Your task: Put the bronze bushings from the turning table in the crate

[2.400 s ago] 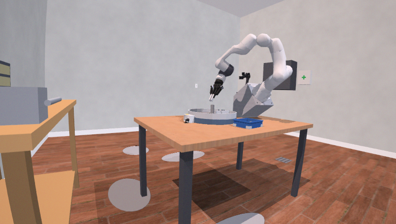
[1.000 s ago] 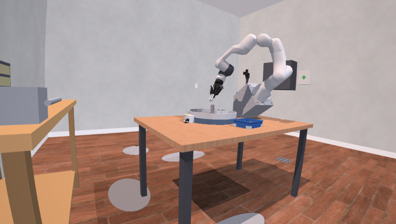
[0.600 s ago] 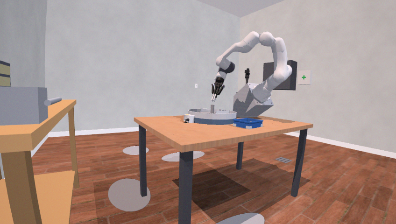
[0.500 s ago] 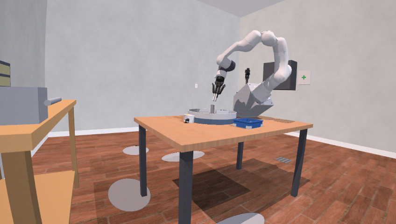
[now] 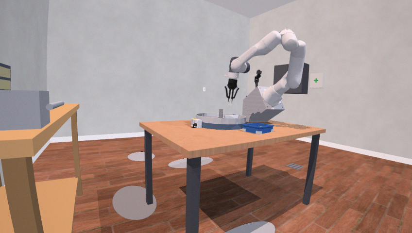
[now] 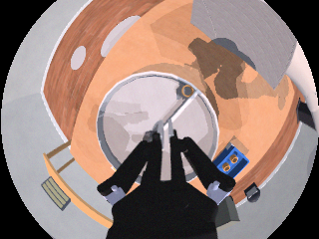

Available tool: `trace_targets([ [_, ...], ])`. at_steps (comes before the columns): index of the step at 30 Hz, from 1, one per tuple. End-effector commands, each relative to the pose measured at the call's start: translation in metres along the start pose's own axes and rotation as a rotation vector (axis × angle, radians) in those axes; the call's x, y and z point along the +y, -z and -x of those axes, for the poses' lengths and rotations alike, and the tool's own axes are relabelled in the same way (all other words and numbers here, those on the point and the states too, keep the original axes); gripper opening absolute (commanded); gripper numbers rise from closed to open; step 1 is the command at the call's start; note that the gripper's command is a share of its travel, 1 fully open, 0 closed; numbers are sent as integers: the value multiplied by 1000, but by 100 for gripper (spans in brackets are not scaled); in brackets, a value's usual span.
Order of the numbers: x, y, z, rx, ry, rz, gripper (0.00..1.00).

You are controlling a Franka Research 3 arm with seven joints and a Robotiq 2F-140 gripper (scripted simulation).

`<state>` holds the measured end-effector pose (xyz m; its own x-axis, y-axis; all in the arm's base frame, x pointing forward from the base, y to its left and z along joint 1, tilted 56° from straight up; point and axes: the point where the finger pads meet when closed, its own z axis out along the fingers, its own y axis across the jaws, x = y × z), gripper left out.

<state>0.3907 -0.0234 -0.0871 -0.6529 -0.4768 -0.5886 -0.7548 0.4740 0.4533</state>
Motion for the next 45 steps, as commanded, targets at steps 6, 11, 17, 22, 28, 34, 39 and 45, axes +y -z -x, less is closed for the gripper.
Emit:
trace_targets([
  [6,22,0,-36,341,105,-5,6],
  [11,30,-1,-44,440,154,-4,6],
  [17,39,-1,-53,545,204,-1,6],
  [22,41,-1,-55,562,214,-2,6],
  [28,41,-1,-55,562,214,-2,6],
  [34,41,-1,-55,562,214,-2,6],
  [39,41,-1,-55,562,214,-2,6],
  [45,41,-1,-55,562,214,-2,6],
])
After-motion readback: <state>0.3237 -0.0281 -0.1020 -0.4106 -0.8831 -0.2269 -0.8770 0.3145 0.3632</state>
